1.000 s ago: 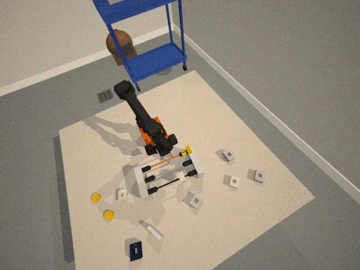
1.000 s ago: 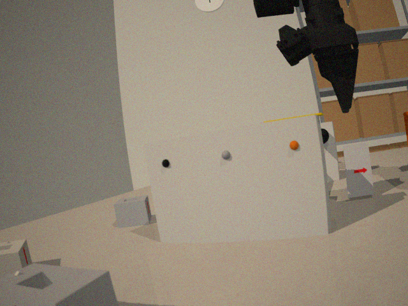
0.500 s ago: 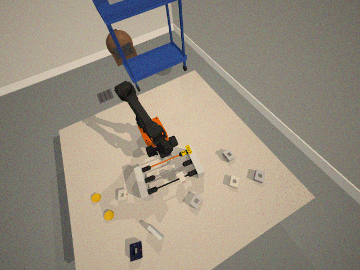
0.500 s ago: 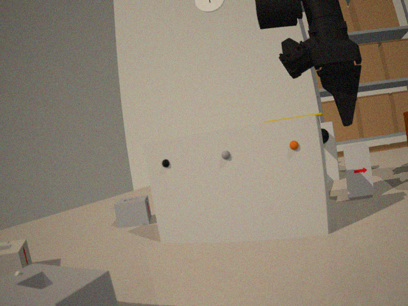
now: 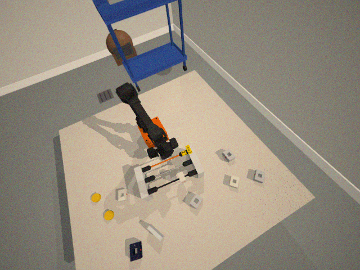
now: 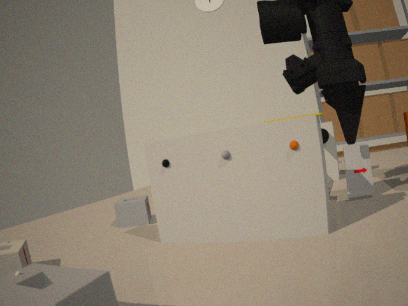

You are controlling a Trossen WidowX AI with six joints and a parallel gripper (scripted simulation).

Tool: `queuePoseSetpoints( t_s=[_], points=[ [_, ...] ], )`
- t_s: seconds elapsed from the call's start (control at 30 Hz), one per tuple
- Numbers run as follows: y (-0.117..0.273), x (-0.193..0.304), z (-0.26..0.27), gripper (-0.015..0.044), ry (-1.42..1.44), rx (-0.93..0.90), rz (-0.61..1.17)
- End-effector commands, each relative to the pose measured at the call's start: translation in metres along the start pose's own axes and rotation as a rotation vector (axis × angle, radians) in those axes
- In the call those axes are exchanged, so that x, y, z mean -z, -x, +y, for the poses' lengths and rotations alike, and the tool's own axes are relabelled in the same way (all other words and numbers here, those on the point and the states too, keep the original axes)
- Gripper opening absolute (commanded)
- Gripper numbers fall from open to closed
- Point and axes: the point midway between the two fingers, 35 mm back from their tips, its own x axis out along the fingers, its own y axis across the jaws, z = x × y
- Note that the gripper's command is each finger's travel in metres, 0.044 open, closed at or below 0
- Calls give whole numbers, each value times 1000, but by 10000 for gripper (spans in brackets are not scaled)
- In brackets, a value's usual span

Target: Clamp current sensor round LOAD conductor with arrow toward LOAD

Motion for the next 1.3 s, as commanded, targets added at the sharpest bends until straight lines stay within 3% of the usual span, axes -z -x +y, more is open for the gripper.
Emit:
queuePoseSetpoints(
  t_s=[0.0,0.27,0.5,0.87,1.1,1.27],
  points=[
    [-10,4,-1,440,3,6,13],
    [-15,5,-2,440,3,6,13],
    [-12,2,-1,256,0,1,3],
    [-12,2,-1,183,0,1,3],
    [13,-3,1,0,1,2,5],
    [44,-6,1,0,2,3,7]
  ],
)
